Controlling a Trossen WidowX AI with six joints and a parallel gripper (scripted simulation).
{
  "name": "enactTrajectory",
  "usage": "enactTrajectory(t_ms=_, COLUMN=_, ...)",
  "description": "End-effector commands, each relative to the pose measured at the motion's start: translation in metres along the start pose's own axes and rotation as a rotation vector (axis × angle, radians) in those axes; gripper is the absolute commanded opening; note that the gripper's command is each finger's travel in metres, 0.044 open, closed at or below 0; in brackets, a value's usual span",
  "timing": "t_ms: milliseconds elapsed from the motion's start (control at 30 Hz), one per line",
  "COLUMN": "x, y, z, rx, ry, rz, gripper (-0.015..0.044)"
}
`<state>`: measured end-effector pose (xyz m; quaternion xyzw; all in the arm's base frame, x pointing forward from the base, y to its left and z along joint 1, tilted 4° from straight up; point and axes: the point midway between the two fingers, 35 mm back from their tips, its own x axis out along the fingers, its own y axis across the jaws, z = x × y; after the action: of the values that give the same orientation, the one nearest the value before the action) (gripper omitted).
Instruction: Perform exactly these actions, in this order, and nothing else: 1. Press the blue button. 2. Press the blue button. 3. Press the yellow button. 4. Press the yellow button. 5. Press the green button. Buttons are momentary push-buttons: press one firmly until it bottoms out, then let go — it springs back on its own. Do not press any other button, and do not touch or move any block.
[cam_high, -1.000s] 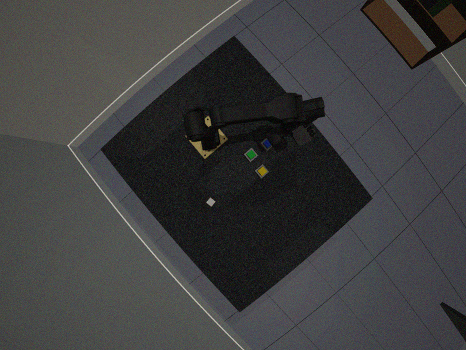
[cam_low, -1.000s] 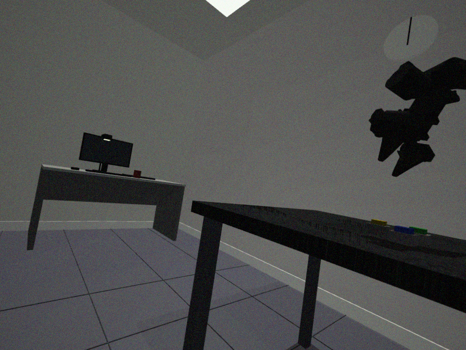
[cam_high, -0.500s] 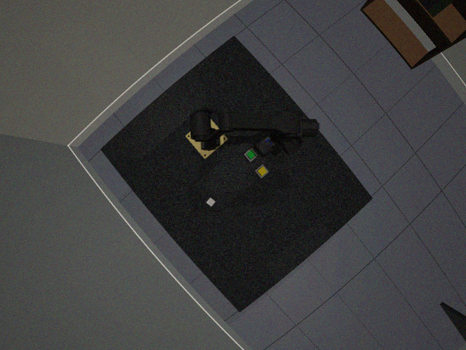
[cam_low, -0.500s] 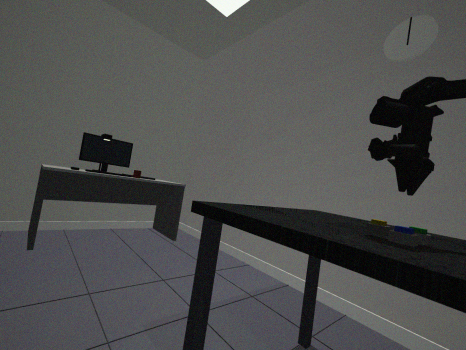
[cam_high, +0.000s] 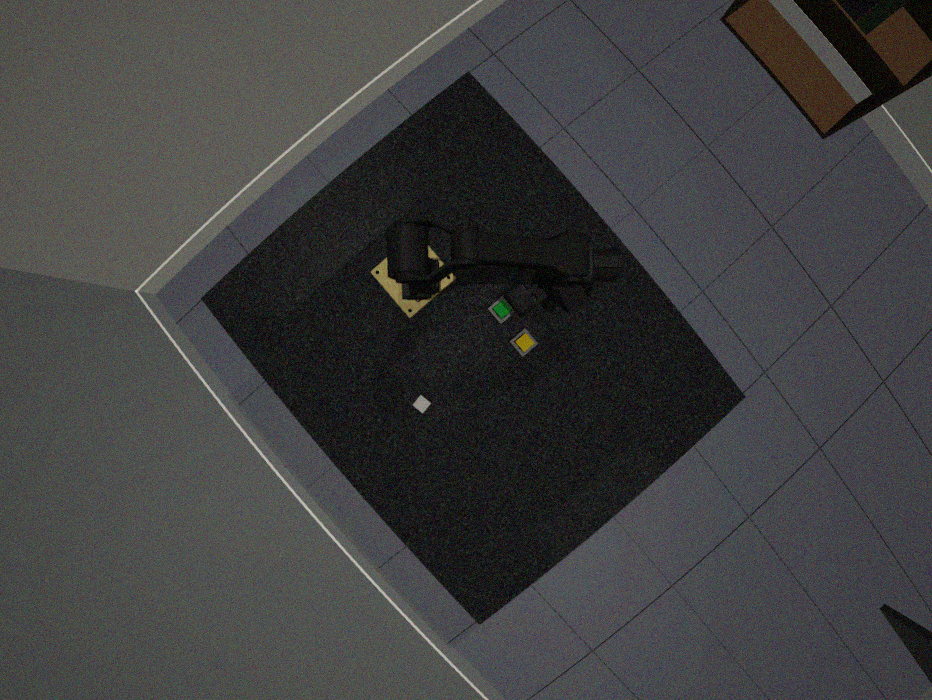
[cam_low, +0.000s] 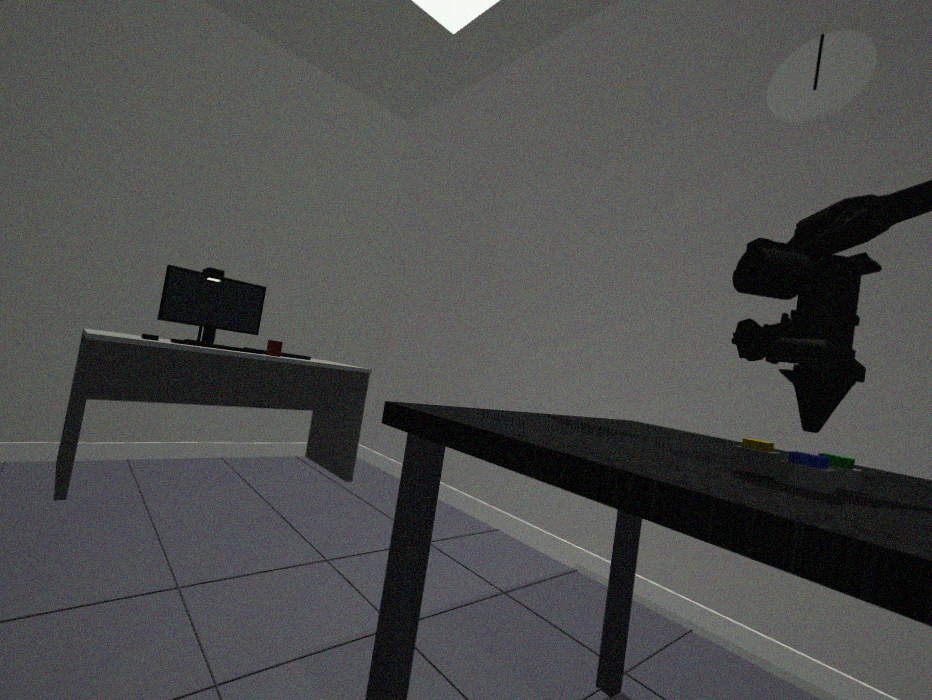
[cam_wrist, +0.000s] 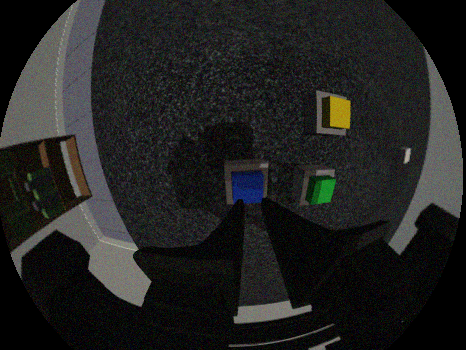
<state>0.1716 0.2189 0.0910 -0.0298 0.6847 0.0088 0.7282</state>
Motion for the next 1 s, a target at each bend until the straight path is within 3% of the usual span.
enactTrajectory(t_ms=0, x=0.002, y=0.0, z=-0.001, rx=-0.003, ry=0.005, rz=0.001, gripper=0.002)
enactTrajectory(t_ms=967, x=0.036, y=0.0, z=-0.001, rx=-0.003, ry=0.005, rz=0.001, gripper=0.002)
